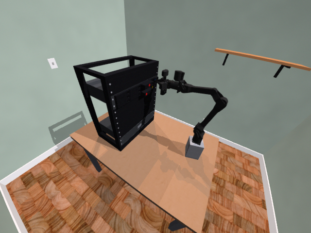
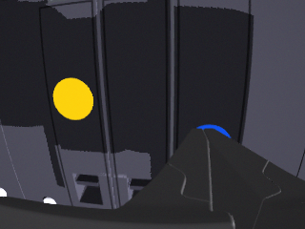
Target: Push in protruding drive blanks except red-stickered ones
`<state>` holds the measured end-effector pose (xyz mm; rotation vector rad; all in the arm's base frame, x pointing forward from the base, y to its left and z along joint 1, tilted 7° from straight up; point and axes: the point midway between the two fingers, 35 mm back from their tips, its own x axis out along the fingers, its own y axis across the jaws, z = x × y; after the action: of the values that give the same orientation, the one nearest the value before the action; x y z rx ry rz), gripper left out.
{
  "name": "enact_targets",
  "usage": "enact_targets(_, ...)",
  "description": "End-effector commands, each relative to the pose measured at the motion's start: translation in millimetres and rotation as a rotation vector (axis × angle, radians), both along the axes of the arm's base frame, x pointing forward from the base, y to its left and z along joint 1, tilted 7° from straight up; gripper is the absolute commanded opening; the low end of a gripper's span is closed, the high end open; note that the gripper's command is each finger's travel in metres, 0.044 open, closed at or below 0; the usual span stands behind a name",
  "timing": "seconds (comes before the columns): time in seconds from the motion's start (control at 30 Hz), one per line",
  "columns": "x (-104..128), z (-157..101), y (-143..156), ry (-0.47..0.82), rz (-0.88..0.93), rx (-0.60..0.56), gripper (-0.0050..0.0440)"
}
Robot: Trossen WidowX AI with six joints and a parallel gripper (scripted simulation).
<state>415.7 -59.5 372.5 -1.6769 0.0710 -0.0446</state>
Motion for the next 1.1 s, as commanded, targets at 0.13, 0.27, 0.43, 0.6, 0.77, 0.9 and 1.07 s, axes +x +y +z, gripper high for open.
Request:
enact_targets(0.13,-2.3,20.0,0.7,-0.049,-0.002,-0.008,0.0000)
enact_targets(0.27,-2.3,20.0,0.7,-0.049,-0.002,-0.008,0.0000)
enact_targets(0.43,0.0,22.3,0.6,-0.049,-0.002,-0.008,0.0000)
enact_targets(0.6,0.6,22.8,0.6,-0.049,-0.002,-0.008,0.0000)
enact_targets(0.77,0.6,22.8,0.6,-0.049,-0.002,-0.008,0.0000)
enact_targets(0.9,0.6,22.8,0.6,-0.049,-0.002,-0.008,0.0000)
enact_targets(1.07,0.6,22.8,0.6,-0.049,-0.002,-0.008,0.0000)
